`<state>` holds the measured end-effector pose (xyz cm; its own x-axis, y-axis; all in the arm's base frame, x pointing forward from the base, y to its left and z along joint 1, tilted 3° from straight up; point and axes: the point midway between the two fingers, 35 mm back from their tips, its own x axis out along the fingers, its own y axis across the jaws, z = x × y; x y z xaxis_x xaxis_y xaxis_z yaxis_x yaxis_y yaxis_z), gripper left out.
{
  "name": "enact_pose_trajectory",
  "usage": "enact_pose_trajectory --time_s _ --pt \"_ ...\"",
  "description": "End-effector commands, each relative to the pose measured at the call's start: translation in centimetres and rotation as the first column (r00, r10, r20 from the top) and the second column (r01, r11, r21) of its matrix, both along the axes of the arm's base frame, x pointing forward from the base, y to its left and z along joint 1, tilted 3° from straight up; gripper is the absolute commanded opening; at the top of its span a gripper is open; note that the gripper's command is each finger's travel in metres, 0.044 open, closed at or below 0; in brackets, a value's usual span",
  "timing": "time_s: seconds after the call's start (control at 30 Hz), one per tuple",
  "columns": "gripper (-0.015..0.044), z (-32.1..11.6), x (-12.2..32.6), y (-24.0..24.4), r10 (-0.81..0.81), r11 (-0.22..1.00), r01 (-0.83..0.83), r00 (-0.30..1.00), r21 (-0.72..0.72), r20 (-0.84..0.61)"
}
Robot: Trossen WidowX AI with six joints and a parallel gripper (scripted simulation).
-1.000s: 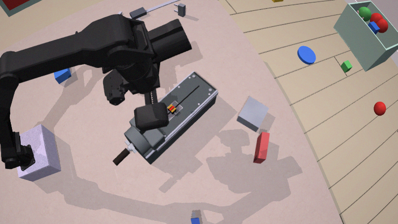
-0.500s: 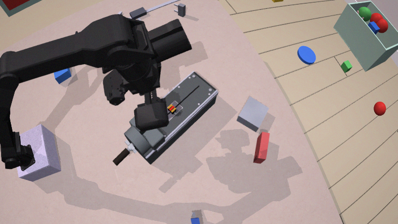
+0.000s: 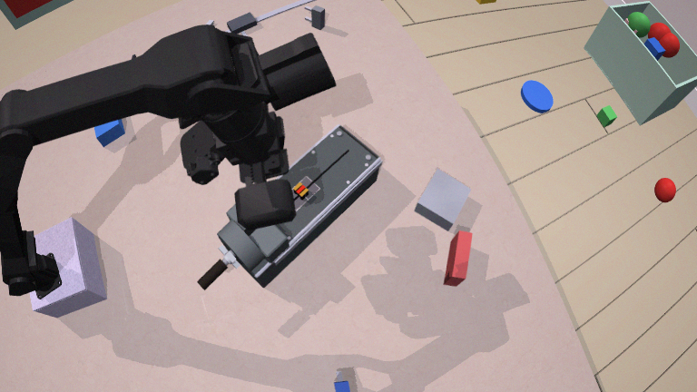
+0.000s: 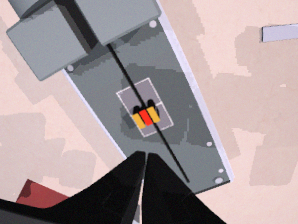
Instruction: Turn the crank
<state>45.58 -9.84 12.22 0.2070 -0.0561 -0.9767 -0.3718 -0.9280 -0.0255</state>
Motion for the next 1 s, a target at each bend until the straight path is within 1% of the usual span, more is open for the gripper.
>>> enact_pose_trajectory --time_s 0.0,0.33,0.87,0.9,0.93,0.97 --pt "0.0000 -0.22 -0.11 -0.05 0.006 1.000 -0.006 1.000 -0.004 -0.007" --pt "0.0000 0.00 0.00 0.00 0.000 1.000 0.000 1.000 0.000 0.000" --pt "0.0420 0.00 0.00 0.00 0.000 1.000 0.000 1.000 0.000 0.000" --pt "0.0440 0.00 0.00 0.00 0.000 1.000 0.000 1.000 0.000 0.000" --pt "0.0440 0.00 0.00 0.00 0.000 1.000 0.000 1.000 0.000 0.000" --pt "0.0414 0.00 0.00 0.00 0.000 1.000 0.000 1.000 0.000 0.000"
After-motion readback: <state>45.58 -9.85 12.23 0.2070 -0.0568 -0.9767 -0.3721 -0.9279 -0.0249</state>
